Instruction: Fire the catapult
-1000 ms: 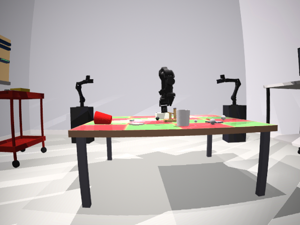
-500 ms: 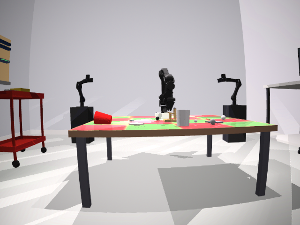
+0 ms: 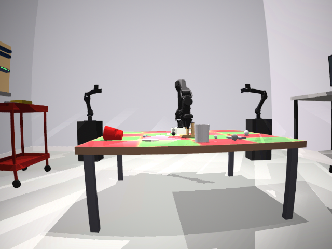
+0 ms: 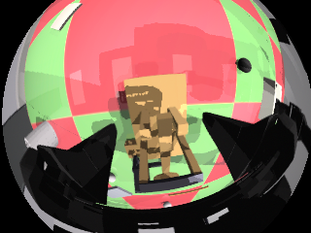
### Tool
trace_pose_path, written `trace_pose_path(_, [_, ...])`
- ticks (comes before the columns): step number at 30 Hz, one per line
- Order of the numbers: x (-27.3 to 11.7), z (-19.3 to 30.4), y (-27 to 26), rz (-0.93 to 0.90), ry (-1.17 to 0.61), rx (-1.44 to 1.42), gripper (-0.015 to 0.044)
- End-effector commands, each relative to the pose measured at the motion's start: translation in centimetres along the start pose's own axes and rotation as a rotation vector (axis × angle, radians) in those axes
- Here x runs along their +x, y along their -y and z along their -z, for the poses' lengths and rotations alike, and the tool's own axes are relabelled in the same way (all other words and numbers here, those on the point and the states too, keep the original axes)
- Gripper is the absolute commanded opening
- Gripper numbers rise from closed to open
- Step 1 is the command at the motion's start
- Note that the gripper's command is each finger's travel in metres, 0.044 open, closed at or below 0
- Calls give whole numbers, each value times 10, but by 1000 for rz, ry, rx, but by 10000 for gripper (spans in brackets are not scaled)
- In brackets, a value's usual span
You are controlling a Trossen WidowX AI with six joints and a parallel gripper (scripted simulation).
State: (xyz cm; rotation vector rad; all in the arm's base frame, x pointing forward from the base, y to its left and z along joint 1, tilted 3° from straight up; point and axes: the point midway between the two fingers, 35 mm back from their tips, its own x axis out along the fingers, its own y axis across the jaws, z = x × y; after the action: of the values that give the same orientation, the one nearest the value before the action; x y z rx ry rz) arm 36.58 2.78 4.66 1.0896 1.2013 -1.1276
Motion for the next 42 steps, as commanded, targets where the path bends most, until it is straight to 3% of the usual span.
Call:
trace_pose_path(1, [9, 0, 1, 6, -1, -5, 440])
trace_pose_path(18, [31, 0, 3, 6, -1, -5, 440])
trace_pose_path(30, [28, 0, 2, 3, 0, 0, 125])
trace_pose_path(36, [25, 0, 1, 3, 0, 0, 65])
trace_pose_path(39, [-11, 0, 1, 5, 0, -1, 0])
trace_pose_path(42, [-22, 0, 2, 5, 0, -1, 0])
